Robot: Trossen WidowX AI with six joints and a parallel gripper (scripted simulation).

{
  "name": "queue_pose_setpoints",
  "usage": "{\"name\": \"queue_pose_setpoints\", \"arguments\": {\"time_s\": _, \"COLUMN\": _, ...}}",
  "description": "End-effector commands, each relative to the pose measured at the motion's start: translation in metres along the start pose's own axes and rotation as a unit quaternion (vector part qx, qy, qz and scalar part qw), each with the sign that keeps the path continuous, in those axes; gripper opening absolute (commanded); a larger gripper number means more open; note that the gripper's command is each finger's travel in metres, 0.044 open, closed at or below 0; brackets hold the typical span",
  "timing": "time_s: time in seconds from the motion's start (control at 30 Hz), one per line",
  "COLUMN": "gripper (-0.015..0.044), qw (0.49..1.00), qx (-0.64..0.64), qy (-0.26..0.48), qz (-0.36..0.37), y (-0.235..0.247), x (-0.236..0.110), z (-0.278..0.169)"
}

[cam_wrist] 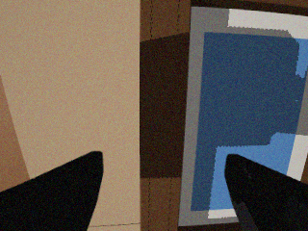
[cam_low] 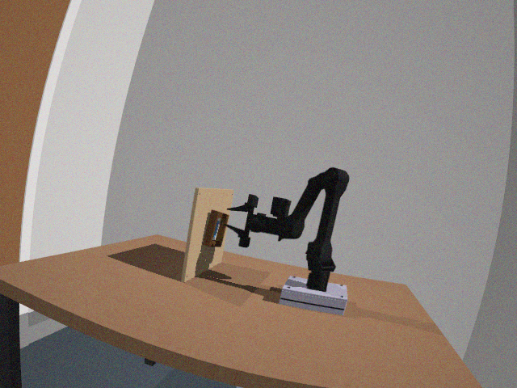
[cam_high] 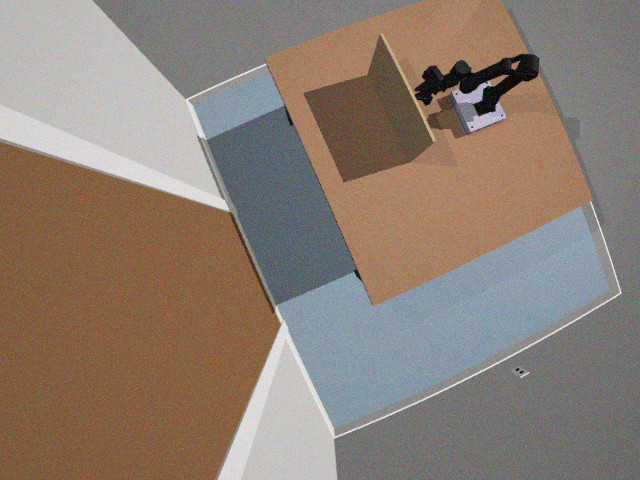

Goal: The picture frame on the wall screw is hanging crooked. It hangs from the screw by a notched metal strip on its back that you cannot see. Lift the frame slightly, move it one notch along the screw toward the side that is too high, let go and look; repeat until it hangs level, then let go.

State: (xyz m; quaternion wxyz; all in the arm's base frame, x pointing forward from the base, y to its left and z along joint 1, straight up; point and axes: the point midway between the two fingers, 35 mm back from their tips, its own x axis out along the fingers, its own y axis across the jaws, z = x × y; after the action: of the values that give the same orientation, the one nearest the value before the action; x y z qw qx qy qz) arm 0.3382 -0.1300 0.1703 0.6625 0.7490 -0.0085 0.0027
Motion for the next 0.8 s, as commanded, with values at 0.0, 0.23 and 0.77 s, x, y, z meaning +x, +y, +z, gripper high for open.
{"name": "queue_pose_setpoints", "arguments": {"time_s": 0.0, "gripper": 0.026, "qw": 1.0, "qx": -0.004, "qy": -0.002, "qz": 0.003, "y": 0.002, "x": 0.007, "z": 0.001}}
{"name": "queue_pose_setpoints", "arguments": {"time_s": 0.23, "gripper": 0.026, "qw": 1.0, "qx": -0.004, "qy": -0.002, "qz": 0.003, "y": 0.002, "x": 0.018, "z": 0.001}}
{"name": "queue_pose_setpoints", "arguments": {"time_s": 0.77, "gripper": 0.026, "qw": 1.0, "qx": -0.004, "qy": -0.002, "qz": 0.004, "y": 0.002, "x": 0.027, "z": 0.0}}
